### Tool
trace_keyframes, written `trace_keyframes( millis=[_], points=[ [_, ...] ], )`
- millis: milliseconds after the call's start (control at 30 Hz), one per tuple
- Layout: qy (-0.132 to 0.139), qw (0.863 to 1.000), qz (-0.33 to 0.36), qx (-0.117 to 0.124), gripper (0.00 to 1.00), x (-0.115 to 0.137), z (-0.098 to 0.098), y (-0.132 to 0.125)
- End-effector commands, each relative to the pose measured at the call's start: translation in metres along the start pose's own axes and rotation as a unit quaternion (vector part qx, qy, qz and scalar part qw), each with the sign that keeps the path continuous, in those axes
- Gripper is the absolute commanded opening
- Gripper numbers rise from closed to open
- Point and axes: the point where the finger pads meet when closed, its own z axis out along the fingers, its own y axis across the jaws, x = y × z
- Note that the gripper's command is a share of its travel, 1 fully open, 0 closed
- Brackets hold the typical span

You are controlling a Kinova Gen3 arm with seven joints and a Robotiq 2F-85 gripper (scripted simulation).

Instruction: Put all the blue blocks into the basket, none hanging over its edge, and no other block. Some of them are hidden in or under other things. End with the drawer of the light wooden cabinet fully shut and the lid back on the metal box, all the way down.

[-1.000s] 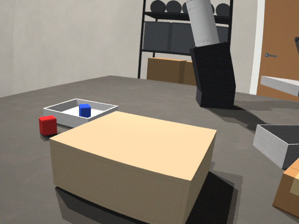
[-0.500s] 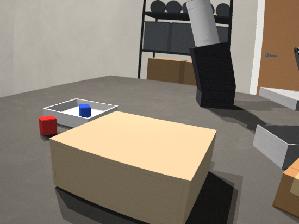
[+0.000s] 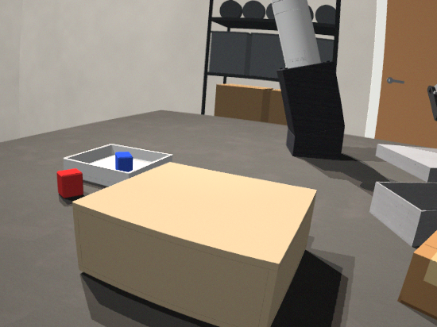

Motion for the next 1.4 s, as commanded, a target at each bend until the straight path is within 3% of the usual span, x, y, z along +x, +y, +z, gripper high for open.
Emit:
trace_keyframes(
  millis=[0,1367],
  points=[
    [0.000,1.000,0.000,-0.001,0.10,0.0003,0.0024,0.0008],
    [0.000,1.000,0.000,-0.001,0.10,0.0003,0.0088,0.0009]
  ],
)
